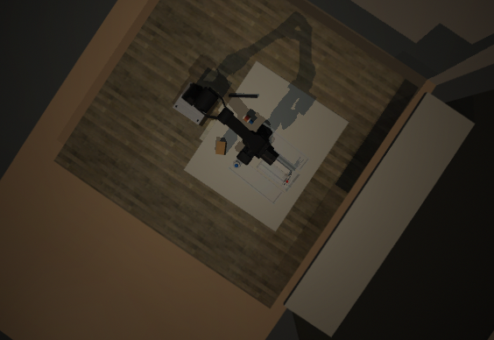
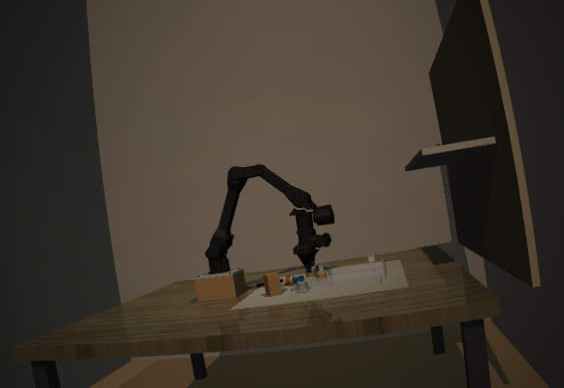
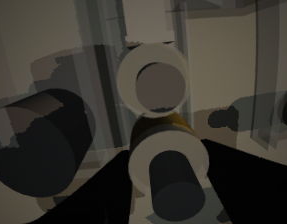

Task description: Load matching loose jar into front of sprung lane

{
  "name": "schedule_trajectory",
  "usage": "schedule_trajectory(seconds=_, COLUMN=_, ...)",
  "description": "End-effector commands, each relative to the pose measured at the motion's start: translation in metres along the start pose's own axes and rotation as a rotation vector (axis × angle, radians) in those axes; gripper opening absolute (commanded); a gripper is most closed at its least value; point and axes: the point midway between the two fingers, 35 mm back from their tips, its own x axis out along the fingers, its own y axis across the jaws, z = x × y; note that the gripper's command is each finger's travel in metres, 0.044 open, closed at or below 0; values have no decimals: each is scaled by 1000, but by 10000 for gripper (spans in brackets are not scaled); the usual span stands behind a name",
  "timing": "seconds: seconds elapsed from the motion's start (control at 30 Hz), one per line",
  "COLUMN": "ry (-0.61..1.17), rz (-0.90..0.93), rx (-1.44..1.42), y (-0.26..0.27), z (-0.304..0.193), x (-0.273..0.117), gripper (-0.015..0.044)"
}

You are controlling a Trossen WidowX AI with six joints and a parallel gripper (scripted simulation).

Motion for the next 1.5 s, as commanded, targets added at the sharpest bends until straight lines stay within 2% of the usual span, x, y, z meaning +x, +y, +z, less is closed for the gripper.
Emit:
schedule_trajectory(seconds=0.0, ry=-27, rz=3, rx=4, y=1, z=7, x=0, gripper=0)
schedule_trajectory(seconds=1.47, ry=-27, rz=3, rx=4, y=1, z=5, x=14, gripper=0)
